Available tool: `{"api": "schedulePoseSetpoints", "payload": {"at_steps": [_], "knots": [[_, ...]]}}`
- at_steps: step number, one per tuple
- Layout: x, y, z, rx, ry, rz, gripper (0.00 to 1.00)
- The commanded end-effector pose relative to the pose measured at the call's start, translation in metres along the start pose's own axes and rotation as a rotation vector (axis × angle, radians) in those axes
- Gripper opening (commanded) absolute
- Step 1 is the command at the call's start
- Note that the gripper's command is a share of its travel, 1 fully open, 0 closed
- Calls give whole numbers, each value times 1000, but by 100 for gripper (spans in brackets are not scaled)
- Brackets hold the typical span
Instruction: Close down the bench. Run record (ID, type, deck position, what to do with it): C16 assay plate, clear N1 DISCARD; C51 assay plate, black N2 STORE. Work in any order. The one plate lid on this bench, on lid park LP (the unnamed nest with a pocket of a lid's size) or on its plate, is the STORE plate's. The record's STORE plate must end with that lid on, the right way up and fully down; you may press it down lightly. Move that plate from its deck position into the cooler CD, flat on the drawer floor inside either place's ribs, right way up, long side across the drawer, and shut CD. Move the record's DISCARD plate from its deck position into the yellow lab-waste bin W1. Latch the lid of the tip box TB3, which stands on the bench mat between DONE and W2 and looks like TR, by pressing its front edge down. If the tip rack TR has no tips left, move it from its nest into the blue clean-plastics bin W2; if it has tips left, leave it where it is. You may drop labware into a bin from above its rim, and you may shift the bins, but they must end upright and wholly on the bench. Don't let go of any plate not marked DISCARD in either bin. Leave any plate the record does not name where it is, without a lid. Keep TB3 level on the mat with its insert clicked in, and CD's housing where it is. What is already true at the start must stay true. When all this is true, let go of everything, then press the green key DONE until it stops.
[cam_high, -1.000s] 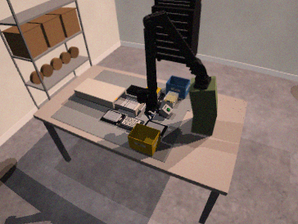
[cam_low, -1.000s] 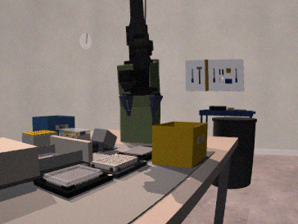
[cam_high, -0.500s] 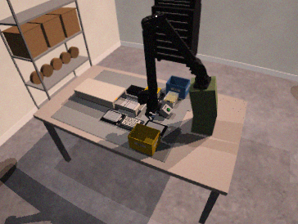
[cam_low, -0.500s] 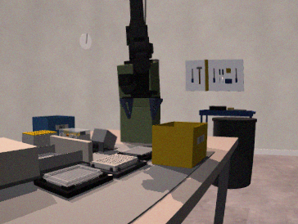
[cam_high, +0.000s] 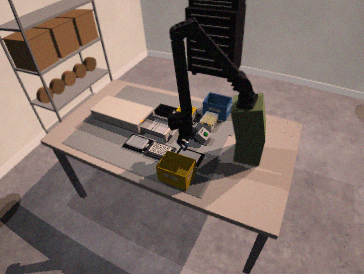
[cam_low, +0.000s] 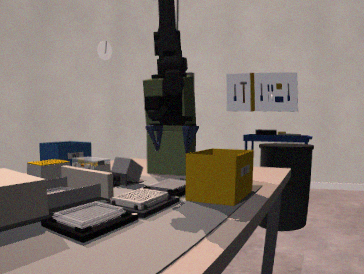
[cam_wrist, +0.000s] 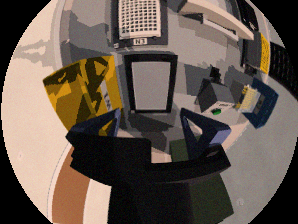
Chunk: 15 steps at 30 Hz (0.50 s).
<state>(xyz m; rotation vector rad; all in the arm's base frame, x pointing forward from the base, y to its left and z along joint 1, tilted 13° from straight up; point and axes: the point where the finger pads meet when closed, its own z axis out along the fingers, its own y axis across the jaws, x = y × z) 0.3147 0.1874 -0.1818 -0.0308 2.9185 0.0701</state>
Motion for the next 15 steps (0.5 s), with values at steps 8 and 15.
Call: {"api": "schedulePoseSetpoints", "payload": {"at_steps": [8,15], "knots": [[-6,-3,16,-2,-11,7,100],[-6,-3,22,-2,-11,7,100]]}}
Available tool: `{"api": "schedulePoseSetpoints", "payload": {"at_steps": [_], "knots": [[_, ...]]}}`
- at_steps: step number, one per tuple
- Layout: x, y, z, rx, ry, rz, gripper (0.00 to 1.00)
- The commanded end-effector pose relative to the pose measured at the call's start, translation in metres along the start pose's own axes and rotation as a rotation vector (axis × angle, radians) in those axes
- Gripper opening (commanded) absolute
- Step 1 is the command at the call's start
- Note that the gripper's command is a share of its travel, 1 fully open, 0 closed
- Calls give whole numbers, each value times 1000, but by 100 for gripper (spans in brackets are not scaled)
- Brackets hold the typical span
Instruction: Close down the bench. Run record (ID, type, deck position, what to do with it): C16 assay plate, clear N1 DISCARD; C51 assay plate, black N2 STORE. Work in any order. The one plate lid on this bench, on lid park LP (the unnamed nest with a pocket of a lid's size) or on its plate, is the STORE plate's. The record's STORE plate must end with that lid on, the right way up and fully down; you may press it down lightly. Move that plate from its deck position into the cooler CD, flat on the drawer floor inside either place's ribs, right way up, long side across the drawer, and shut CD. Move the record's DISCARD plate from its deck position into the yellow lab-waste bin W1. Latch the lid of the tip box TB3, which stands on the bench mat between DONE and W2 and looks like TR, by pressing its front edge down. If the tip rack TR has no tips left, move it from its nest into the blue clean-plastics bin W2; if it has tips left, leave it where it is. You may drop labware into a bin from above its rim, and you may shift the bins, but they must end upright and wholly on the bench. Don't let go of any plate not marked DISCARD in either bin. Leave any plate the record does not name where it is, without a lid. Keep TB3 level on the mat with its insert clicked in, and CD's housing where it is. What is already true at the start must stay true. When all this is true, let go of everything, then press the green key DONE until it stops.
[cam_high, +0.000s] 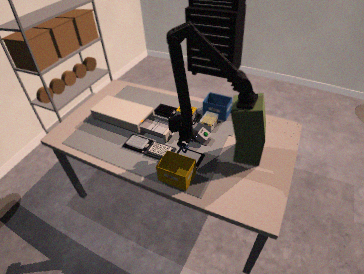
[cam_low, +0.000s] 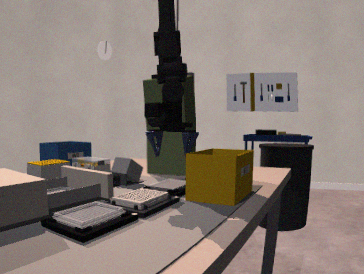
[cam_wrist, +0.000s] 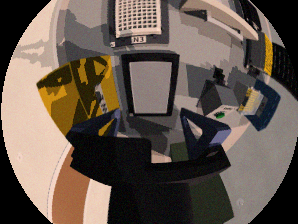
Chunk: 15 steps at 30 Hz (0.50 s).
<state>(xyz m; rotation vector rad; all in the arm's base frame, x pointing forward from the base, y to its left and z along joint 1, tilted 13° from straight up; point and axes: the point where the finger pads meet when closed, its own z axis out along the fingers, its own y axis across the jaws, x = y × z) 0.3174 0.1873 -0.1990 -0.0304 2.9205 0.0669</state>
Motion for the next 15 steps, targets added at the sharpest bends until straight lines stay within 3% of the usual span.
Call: {"api": "schedulePoseSetpoints", "payload": {"at_steps": [1,13,14,15], "knots": [[-7,-2,6,-5,-13,7,100],[-7,-2,20,-5,-12,7,100],[-20,5,11,-23,-44,12,100],[-11,0,19,-12,-23,9,100]]}}
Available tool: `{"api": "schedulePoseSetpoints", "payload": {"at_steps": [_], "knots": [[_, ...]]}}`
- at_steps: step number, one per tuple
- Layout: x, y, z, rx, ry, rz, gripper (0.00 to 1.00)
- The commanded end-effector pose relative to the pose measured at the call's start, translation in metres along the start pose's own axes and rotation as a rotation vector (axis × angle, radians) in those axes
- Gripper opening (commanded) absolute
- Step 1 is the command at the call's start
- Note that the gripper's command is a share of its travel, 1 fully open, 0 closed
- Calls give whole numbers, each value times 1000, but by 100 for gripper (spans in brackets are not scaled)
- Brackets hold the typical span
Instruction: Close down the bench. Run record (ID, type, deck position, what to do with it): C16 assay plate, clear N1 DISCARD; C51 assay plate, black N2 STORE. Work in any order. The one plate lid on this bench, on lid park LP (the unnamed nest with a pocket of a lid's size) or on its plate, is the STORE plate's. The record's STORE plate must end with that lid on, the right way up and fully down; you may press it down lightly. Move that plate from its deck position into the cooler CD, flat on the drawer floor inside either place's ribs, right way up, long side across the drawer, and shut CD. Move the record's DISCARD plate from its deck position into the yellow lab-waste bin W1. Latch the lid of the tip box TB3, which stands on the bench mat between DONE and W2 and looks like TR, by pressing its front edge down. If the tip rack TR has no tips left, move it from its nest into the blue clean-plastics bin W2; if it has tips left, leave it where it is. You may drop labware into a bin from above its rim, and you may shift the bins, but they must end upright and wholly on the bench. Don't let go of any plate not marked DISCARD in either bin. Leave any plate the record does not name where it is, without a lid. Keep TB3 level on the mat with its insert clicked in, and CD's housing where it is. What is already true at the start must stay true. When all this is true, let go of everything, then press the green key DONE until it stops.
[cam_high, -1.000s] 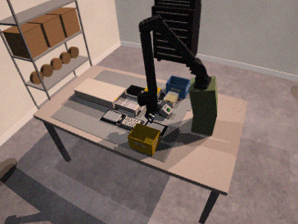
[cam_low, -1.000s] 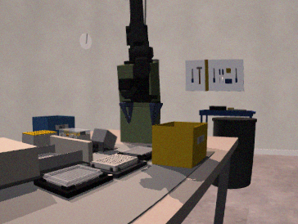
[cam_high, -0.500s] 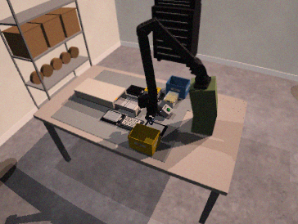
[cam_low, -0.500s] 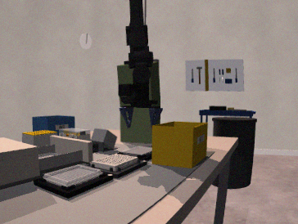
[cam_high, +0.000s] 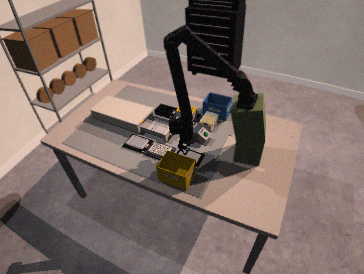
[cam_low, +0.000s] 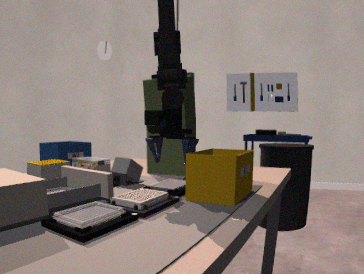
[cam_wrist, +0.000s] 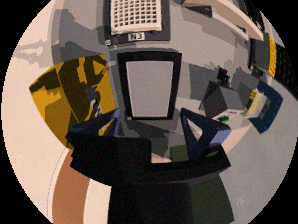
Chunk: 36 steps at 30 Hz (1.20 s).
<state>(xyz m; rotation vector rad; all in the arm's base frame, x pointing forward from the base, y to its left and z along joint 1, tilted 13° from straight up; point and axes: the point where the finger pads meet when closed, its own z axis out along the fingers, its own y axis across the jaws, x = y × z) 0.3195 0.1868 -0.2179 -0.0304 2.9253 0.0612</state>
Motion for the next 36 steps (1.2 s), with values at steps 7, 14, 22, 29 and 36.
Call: {"api": "schedulePoseSetpoints", "payload": {"at_steps": [7,14,22,29,36], "knots": [[-8,-1,13,-9,-16,7,100],[-8,-1,21,-9,-16,7,100],[-8,-1,30,-9,-16,7,100],[-8,-1,40,-9,-16,7,100],[-8,-1,46,-9,-16,7,100]]}}
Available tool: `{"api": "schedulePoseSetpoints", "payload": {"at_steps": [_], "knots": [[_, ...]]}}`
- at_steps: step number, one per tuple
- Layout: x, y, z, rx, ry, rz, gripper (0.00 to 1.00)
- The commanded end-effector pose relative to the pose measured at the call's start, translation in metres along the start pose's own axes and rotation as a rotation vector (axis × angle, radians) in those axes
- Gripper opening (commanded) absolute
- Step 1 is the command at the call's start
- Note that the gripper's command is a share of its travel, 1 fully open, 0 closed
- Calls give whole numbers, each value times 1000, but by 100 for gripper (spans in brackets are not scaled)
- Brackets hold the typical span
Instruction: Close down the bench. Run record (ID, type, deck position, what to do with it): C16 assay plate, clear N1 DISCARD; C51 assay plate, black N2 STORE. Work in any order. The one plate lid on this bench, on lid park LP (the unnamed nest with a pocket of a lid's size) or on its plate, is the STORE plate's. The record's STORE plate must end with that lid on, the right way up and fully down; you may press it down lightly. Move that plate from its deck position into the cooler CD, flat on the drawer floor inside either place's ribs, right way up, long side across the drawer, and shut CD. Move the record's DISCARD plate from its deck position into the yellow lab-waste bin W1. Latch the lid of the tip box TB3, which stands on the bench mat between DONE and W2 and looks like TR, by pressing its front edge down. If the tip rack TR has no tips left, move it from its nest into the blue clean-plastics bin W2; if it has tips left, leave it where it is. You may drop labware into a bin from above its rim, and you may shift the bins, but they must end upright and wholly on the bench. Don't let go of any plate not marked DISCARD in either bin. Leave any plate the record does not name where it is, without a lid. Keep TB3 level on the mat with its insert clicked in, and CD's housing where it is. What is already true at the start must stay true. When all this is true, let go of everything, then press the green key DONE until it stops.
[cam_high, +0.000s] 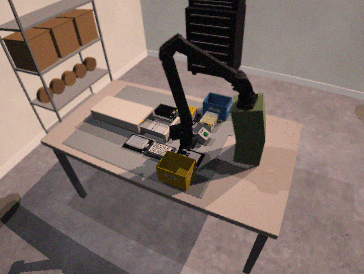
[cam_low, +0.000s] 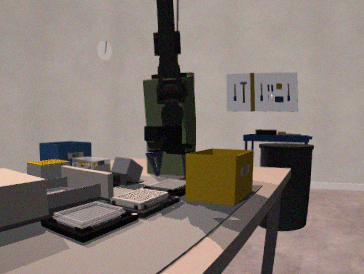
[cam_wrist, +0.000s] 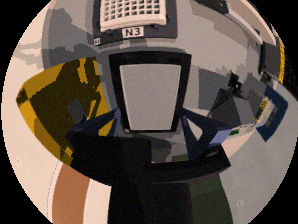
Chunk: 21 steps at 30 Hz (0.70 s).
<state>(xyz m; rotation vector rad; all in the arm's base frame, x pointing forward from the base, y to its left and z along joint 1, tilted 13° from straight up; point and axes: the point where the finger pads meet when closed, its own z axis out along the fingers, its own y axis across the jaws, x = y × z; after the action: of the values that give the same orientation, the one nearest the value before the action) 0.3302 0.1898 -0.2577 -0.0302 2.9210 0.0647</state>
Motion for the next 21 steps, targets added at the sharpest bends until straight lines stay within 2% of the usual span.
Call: {"api": "schedulePoseSetpoints", "payload": {"at_steps": [1,6,8,14,21], "knots": [[-6,-2,6,-6,-12,7,100],[-4,1,2,-5,-9,3,100],[-6,-2,10,-6,-12,7,100],[-8,-2,12,-8,-15,9,100],[-6,-3,25,-6,-11,8,100]]}}
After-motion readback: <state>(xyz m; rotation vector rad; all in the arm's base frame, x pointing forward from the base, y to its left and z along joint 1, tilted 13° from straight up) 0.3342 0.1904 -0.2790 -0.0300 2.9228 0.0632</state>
